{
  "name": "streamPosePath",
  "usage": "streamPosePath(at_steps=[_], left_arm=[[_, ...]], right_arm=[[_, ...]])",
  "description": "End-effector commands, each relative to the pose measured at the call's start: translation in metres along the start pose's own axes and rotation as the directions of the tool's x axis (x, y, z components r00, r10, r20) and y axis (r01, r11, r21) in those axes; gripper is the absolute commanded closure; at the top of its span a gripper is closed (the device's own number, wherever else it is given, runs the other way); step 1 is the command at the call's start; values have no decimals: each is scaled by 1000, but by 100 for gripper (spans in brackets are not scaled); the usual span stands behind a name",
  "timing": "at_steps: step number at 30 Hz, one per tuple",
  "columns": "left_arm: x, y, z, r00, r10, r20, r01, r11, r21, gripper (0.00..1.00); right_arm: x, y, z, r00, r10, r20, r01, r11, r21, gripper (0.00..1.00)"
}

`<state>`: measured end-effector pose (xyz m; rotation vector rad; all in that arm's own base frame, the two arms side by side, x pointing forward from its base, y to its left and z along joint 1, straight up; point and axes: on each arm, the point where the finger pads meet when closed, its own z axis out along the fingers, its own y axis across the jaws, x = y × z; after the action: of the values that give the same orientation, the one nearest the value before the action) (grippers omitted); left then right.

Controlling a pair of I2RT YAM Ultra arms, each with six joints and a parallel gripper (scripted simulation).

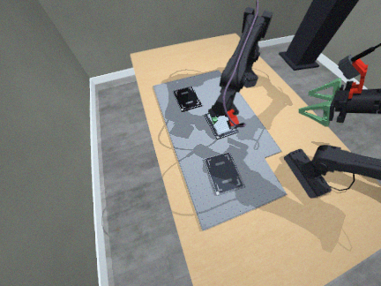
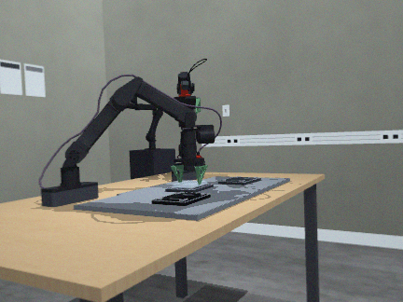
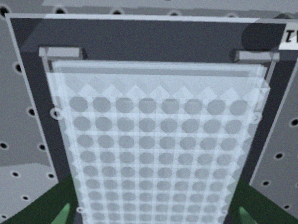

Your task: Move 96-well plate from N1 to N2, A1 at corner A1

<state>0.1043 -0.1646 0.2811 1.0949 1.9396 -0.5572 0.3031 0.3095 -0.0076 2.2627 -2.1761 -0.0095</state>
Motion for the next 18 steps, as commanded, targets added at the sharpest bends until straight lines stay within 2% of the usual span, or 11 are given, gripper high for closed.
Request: streamPosePath(at_steps=[1, 4, 5, 18], left_arm=[[-9, 1, -7, 1000, -2, 29, 3, 1000, -4, 0], [-9, 1, -7, 1000, -2, 29, 3, 1000, -4, 0], [-9, 1, -7, 1000, -2, 29, 3, 1000, -4, 0], [-9, 1, -7, 1000, -2, 29, 3, 1000, -4, 0]], right_arm=[[1, 1, 9, 1000, -11, -8, 11, 1000, -6, 0], [1, 1, 9, 1000, -11, -8, 11, 1000, -6, 0], [-3, 0, -1, 1000, -8, 9, 8, 1000, 11, 0], [-6, 1, -26, 1000, 3, 31, -4, 999, 31, 0]])
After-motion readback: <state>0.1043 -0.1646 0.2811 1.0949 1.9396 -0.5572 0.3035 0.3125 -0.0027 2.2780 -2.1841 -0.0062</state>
